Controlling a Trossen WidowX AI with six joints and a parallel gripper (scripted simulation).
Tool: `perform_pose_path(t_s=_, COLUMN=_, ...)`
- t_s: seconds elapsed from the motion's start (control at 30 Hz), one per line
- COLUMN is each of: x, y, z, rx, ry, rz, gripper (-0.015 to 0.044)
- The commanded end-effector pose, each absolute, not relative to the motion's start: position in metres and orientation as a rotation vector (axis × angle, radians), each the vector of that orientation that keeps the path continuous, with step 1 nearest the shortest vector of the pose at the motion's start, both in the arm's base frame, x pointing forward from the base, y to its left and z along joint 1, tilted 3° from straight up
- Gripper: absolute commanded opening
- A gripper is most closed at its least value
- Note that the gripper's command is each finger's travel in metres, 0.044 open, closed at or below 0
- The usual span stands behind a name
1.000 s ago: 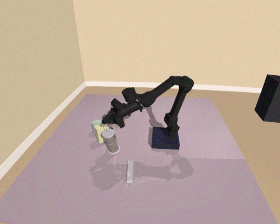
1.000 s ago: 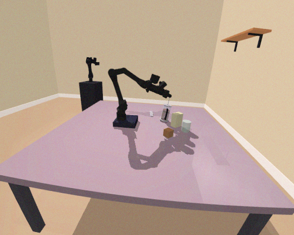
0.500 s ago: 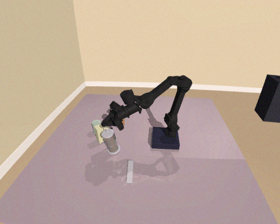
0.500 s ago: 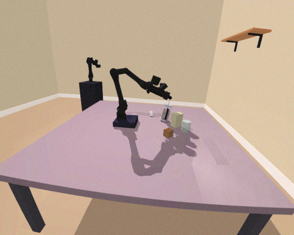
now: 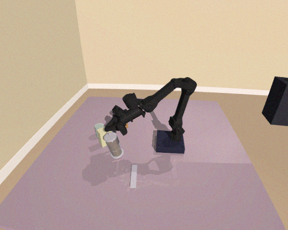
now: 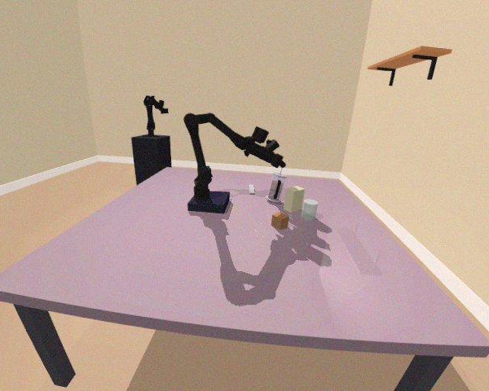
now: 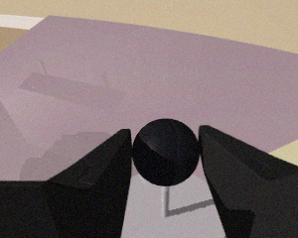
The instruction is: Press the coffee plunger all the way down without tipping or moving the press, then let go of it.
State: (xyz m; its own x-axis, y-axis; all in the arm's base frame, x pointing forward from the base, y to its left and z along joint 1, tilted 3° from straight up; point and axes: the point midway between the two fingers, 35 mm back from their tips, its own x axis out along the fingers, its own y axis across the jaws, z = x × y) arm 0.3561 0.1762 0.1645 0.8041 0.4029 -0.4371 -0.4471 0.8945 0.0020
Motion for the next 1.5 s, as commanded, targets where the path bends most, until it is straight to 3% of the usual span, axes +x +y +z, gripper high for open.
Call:
perform_pose_path(t_s=0.0, x=0.3531, y=0.1749, z=0.1371, rx=-0.118, ry=0.528, rz=0.451, gripper=0.0123)
perform_pose_path(t_s=1.47, x=0.3584, y=0.1776, z=0.1399, rx=-0.118, ry=0.527, rz=0.451, gripper=0.0123)
